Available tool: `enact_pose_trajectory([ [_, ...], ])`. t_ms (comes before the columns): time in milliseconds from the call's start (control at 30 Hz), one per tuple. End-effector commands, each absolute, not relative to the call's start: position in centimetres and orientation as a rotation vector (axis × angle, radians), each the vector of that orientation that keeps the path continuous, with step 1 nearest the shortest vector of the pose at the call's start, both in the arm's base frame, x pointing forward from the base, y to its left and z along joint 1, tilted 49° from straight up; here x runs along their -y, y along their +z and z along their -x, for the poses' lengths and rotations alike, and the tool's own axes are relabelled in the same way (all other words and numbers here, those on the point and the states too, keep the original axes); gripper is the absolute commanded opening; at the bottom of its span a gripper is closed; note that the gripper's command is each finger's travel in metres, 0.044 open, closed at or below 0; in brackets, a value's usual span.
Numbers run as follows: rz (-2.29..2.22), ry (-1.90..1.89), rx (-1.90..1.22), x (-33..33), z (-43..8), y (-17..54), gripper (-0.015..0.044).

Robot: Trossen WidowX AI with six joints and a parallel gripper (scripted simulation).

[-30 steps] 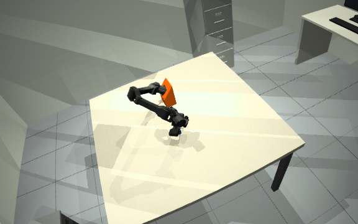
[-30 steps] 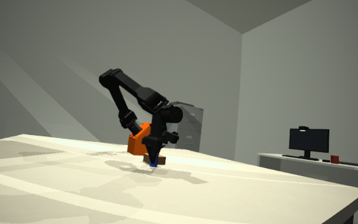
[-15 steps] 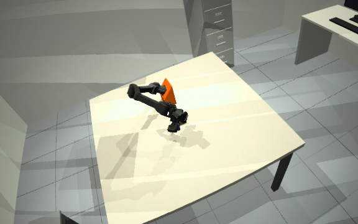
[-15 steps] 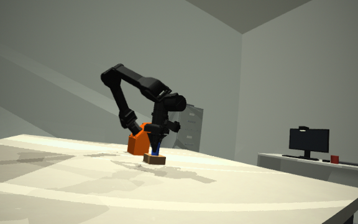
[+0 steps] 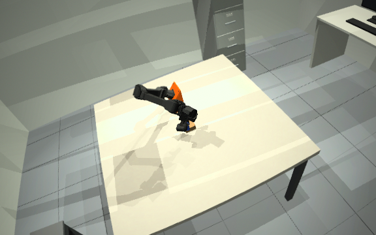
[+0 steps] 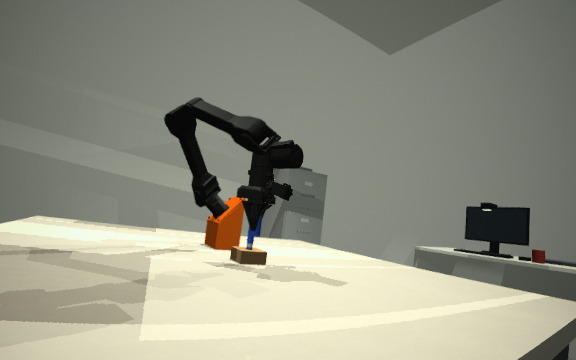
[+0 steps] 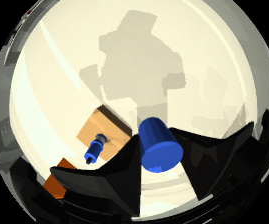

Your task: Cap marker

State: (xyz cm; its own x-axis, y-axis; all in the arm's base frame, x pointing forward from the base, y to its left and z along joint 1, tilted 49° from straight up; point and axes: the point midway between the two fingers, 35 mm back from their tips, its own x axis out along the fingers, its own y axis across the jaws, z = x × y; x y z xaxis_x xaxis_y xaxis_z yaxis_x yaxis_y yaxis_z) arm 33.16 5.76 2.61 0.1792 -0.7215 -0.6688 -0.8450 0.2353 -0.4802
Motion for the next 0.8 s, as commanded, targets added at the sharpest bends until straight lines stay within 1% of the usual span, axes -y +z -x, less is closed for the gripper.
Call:
enact_pose_trajectory([
  [0,1.507,0.168,-1.572,-6.5,-31.5,2.5,0.0000],
  [600,1.512,0.158,-1.580,-8.8,-24.6,2.4,0.0000],
  [767,1.512,0.157,-1.580,-8.7,-24.4,2.4,0.0000],
])
